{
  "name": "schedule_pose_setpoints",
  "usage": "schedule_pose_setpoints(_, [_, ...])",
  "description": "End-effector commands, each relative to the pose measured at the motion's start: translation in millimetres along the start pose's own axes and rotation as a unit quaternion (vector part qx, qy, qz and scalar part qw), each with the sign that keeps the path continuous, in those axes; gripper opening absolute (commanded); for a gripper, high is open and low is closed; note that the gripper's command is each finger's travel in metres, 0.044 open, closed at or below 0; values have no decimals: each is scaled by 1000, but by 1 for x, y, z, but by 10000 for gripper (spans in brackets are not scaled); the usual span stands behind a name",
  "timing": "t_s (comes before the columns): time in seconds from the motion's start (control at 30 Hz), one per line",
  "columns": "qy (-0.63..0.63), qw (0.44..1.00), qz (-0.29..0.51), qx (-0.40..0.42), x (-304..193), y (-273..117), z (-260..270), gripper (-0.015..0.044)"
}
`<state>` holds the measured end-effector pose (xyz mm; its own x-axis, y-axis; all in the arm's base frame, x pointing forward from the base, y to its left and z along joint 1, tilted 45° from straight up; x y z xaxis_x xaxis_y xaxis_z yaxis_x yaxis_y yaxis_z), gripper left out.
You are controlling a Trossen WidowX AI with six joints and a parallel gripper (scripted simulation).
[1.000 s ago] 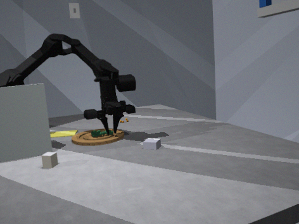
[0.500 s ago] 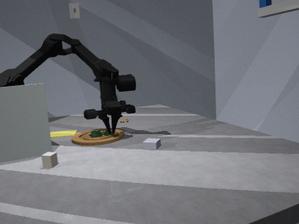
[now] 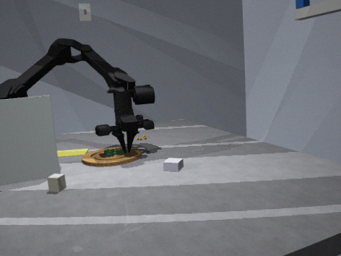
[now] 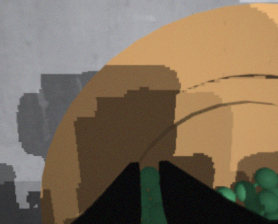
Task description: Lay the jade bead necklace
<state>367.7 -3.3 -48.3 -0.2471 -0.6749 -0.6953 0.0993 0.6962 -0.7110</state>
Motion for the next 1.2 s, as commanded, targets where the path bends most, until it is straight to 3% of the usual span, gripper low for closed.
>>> schedule_pose_setpoints(0.0, [0, 1000, 1, 1, 0, -9, 0, 0])
schedule_pose_setpoints(1.17, [2, 1000, 2, 0, 5, -3, 10, 0])
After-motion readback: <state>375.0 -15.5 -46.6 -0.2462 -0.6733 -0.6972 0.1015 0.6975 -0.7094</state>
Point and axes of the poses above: the point midway between the two fingers, 35 mm back from their tips, its own y axis out along the fingers, its own z axis across the jaws, x = y × z, the point moved 4 cm from there along -y, back along the fingers, and after that the axes turned 9 degrees about y, right-handed, at the moved point
